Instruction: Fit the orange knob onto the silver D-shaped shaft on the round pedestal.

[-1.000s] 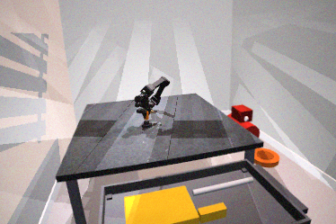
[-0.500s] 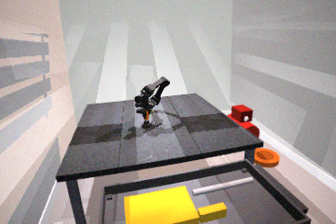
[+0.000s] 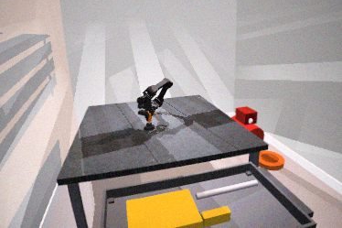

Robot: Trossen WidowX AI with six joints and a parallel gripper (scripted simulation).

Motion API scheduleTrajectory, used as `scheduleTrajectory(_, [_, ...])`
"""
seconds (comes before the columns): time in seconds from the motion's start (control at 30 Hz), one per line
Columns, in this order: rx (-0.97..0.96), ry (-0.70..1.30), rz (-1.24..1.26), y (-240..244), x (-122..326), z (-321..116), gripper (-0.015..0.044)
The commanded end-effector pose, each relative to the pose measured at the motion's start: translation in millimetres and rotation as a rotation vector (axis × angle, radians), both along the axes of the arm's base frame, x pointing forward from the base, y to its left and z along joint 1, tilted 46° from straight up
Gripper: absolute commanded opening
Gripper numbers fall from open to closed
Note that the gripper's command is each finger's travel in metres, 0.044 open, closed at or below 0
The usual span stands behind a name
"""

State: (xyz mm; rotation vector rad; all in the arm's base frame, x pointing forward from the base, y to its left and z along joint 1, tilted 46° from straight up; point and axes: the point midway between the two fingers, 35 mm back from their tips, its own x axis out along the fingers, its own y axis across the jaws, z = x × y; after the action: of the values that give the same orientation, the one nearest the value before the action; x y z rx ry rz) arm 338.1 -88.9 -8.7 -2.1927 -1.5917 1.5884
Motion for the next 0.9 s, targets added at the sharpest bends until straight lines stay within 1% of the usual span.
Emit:
scheduleTrajectory(0.0, [-0.002, 0.077, -0.079, 0.0, 0.2, -0.6, 0.0000])
scheduleTrajectory(0.87, [-0.003, 0.091, -0.092, -0.4, 0.7, 0.9, 0.0000])
